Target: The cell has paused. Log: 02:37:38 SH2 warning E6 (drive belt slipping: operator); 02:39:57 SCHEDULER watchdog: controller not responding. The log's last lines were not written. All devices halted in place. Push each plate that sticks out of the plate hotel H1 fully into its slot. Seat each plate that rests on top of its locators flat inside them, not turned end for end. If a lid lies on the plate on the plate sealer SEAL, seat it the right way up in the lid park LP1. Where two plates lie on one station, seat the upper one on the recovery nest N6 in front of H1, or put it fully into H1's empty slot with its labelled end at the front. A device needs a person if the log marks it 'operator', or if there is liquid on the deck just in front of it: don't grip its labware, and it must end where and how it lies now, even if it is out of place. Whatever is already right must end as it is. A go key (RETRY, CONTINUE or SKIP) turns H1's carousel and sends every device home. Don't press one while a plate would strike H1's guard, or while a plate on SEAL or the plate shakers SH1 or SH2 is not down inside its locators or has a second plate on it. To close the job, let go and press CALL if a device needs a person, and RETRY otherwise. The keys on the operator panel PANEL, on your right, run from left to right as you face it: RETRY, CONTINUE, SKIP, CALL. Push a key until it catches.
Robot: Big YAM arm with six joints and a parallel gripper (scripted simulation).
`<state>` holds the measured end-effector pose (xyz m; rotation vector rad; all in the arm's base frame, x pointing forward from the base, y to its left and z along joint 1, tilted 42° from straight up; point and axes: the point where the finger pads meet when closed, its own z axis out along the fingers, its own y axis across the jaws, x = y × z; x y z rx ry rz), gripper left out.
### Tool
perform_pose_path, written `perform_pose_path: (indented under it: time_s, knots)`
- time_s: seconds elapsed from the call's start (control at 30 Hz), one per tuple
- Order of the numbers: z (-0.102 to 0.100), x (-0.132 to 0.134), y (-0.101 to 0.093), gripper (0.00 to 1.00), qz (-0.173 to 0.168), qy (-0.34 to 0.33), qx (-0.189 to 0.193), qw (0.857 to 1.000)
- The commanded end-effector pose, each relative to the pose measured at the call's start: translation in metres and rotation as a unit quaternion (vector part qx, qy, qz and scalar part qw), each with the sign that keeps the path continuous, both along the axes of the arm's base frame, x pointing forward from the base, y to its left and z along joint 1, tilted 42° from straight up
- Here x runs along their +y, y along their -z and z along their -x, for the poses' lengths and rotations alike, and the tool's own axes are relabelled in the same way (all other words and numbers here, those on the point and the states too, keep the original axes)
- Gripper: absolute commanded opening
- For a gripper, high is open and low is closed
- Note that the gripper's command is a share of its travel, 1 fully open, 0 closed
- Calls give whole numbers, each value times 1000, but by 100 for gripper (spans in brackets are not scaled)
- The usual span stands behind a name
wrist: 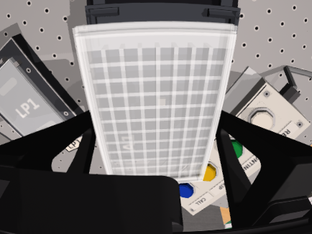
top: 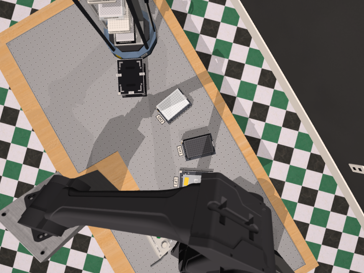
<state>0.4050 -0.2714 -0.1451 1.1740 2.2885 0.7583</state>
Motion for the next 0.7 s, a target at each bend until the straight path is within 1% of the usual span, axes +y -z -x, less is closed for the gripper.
perform_pose_path:
  time_s: [0.0, 0.67]
  knots:
    - [6, -12, -8, 84, 6, 8, -4, 1000]
    - [4, -14, -10, 84, 8, 8, -6, 1000]
